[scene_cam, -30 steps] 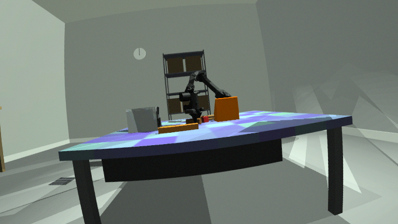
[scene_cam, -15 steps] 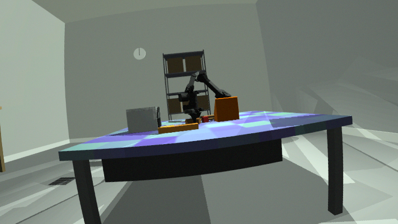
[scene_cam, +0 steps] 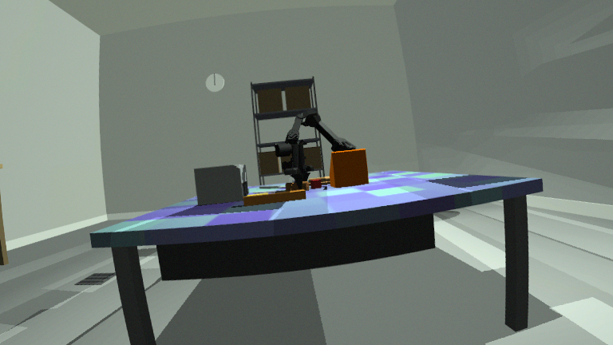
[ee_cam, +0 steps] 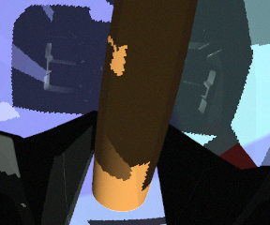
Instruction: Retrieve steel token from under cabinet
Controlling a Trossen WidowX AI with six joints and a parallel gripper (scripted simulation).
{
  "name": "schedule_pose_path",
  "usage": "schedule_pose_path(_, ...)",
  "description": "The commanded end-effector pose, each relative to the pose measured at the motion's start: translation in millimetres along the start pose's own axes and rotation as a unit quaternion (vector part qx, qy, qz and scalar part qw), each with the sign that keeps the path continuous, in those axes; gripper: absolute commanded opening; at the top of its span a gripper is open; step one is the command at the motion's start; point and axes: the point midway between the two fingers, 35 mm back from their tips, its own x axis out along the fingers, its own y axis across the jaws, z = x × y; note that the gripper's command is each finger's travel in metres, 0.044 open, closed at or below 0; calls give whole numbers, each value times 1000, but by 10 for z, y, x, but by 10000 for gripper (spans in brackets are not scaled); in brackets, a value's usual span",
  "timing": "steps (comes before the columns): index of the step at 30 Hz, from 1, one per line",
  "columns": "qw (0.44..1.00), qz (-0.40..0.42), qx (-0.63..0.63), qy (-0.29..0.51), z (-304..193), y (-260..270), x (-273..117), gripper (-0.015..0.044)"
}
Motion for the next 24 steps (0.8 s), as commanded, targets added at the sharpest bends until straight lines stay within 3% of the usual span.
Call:
schedule_pose_path(1, 1000, 2, 2, -3, 27, -31, -13, 0)
schedule_pose_path(24, 1000, 1, 1, -3, 130, -239, -12, 0)
